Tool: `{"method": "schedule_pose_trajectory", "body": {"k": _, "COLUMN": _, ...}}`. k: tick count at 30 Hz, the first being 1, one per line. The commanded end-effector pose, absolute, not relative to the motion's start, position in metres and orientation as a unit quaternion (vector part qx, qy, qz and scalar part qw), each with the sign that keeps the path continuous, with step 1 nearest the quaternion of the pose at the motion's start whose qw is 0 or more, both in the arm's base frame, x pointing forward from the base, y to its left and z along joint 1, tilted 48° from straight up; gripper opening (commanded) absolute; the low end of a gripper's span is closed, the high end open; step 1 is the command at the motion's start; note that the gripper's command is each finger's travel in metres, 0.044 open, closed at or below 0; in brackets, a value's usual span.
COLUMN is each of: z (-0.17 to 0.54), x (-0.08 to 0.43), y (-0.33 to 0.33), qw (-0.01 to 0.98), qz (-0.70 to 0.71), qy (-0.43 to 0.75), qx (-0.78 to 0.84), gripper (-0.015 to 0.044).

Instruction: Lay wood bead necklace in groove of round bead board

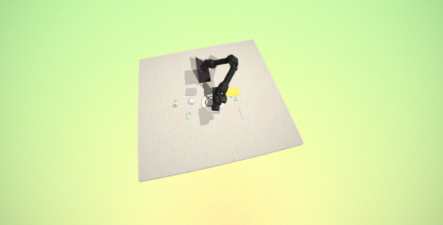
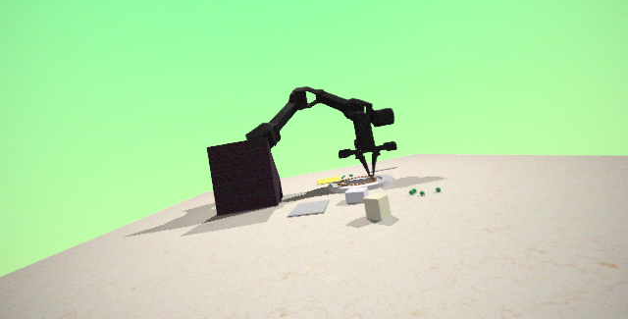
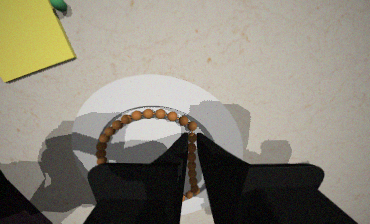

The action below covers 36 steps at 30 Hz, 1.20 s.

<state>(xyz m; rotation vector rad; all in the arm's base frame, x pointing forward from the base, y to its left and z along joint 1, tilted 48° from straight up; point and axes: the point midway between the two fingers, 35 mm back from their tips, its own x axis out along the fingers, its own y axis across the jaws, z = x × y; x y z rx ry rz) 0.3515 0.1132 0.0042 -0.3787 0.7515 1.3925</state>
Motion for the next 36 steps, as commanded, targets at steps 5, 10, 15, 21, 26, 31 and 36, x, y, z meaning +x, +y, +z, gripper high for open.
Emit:
{"method": "schedule_pose_trajectory", "body": {"k": 5, "z": 0.005, "x": 0.352, "y": 0.113, "qw": 0.687, "qz": 0.622, "qy": 0.335, "qx": -0.169, "gripper": 0.0000}}
{"method": "schedule_pose_trajectory", "body": {"k": 10, "z": 0.008, "x": 0.351, "y": 0.109, "qw": 0.688, "qz": 0.621, "qy": 0.337, "qx": -0.166, "gripper": 0.0000}}
{"method": "schedule_pose_trajectory", "body": {"k": 15, "z": 0.008, "x": 0.353, "y": 0.109, "qw": 0.688, "qz": 0.621, "qy": 0.337, "qx": -0.166, "gripper": 0.0000}}
{"method": "schedule_pose_trajectory", "body": {"k": 21, "z": 0.009, "x": 0.362, "y": 0.109, "qw": 0.688, "qz": 0.621, "qy": 0.336, "qx": -0.166, "gripper": 0.0000}}
{"method": "schedule_pose_trajectory", "body": {"k": 26, "z": 0.008, "x": 0.362, "y": 0.110, "qw": 0.688, "qz": 0.621, "qy": 0.336, "qx": -0.166, "gripper": 0.0000}}
{"method": "schedule_pose_trajectory", "body": {"k": 31, "z": 0.004, "x": 0.361, "y": 0.115, "qw": 0.688, "qz": 0.621, "qy": 0.336, "qx": -0.166, "gripper": 0.0000}}
{"method": "schedule_pose_trajectory", "body": {"k": 36, "z": 0.006, "x": 0.361, "y": 0.112, "qw": 0.687, "qz": 0.621, "qy": 0.336, "qx": -0.169, "gripper": 0.0131}}
